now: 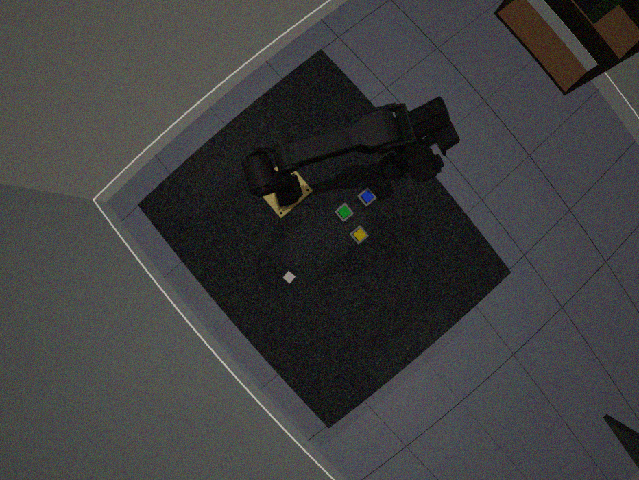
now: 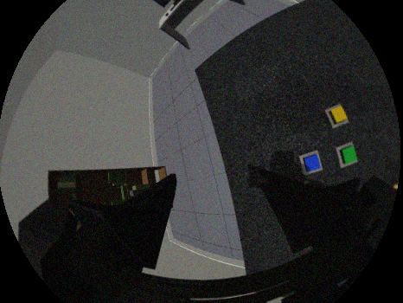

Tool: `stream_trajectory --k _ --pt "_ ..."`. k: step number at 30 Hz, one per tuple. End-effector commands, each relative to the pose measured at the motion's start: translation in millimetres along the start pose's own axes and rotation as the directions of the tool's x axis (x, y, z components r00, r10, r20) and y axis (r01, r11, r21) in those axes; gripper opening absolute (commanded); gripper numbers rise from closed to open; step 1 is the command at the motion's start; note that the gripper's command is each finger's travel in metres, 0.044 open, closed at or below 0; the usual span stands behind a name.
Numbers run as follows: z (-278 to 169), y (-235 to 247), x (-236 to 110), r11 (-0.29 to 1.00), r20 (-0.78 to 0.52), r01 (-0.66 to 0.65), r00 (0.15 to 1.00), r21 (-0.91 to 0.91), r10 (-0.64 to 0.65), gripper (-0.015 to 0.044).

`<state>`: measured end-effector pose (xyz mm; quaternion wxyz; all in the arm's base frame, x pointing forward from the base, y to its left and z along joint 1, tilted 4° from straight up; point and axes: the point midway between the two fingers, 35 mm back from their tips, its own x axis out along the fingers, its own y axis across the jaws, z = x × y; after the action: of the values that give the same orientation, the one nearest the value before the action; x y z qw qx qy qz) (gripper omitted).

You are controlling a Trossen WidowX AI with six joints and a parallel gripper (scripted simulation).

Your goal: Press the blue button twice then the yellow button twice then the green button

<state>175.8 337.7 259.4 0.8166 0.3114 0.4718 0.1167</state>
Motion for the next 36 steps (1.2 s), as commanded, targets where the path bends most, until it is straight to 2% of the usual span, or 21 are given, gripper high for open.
stream_trajectory --k 1,4,7,17,24,31,36 --pt "2.0 -76.1 23.4 0.930 -0.117 0.288 0.940 -0.228 -0.320 0.0400" --pt "2.0 -121.4 23.5 0.841 -0.206 0.410 0.843 -0.354 -0.498 0.0400" --pt "0.7 -155.4 16.0 0.762 -0.290 0.469 0.730 -0.446 -0.619 0.0400" --pt "0.4 -159.6 14.5 0.752 -0.301 0.474 0.713 -0.457 -0.633 0.0400" --pt "-17.6 -197.3 57.2 0.752 -0.301 0.475 0.713 -0.457 -0.633 0.0216" --pt "-18.2 -198.7 58.5 0.752 -0.301 0.475 0.713 -0.457 -0.633 0.0032" --pt "-18.2 -198.7 58.5 0.752 -0.301 0.475 0.713 -0.457 -0.633 0.0020"
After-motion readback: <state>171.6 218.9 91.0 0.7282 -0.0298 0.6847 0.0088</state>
